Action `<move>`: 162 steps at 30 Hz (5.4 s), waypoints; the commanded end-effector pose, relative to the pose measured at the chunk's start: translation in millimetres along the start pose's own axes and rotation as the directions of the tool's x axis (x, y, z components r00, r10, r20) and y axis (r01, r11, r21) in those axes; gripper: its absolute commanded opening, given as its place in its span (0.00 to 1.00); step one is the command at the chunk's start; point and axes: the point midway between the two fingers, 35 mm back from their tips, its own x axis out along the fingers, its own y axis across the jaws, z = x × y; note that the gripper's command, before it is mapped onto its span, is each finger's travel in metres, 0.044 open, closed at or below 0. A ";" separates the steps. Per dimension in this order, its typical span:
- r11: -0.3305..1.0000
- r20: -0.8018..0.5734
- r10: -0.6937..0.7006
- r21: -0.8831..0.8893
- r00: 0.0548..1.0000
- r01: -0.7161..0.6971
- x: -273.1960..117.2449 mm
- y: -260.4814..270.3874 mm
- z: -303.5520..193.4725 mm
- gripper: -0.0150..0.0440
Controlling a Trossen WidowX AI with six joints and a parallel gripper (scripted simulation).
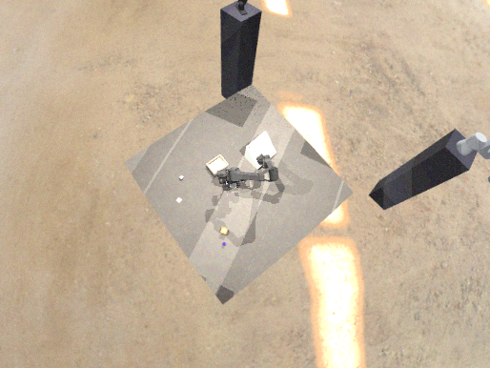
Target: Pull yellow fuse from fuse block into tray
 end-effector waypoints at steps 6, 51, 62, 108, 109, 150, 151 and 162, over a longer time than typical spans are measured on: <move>1.000 0.003 0.006 0.010 1.000 -0.006 3.6 1.8 -0.7 0.38; 1.000 0.000 0.003 0.005 1.000 -0.003 -11.8 0.3 -0.7 0.25; 1.000 0.000 0.003 0.006 1.000 -0.003 -17.2 0.2 -0.8 0.25; 1.000 0.001 0.005 0.010 1.000 -0.005 -45.9 0.7 -1.2 0.25; 1.000 0.001 0.005 0.010 1.000 -0.005 -47.5 0.7 -1.2 0.25; 1.000 -0.010 -0.005 0.010 1.000 0.005 -62.1 -82.4 -148.3 0.25; 1.000 -0.009 -0.004 0.009 1.000 0.005 -61.4 -83.9 -153.9 0.25; 1.000 -0.009 -0.004 0.009 1.000 0.004 -52.9 -86.3 -162.1 0.25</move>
